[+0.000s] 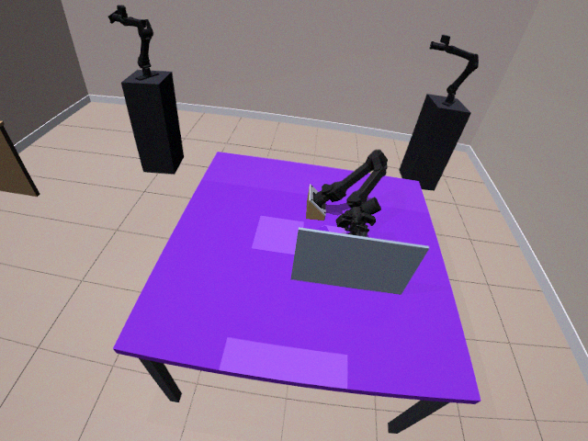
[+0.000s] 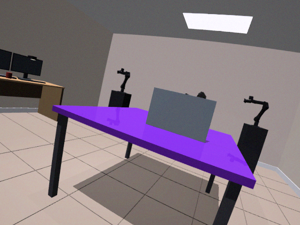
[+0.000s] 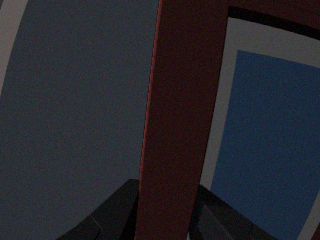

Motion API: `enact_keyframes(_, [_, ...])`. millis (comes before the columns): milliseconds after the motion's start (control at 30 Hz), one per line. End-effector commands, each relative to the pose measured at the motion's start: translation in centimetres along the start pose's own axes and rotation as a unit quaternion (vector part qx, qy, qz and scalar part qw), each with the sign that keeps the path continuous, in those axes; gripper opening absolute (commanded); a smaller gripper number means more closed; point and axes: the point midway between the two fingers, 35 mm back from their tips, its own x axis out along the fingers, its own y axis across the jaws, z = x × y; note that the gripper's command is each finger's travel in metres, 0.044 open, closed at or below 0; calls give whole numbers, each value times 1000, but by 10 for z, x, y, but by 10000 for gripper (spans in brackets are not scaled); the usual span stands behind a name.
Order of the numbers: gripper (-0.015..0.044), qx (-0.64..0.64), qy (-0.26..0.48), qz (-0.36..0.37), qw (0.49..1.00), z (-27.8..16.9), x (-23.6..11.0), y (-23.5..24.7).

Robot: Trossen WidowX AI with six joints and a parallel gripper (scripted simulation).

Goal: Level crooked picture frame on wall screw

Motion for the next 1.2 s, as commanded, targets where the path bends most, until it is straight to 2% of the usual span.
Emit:
enact_keyframes(0, [0, -1, -2, 5, 1000, 1, 0, 2])
enact_keyframes(1167, [0, 0, 0, 2, 1000, 1, 0, -5])
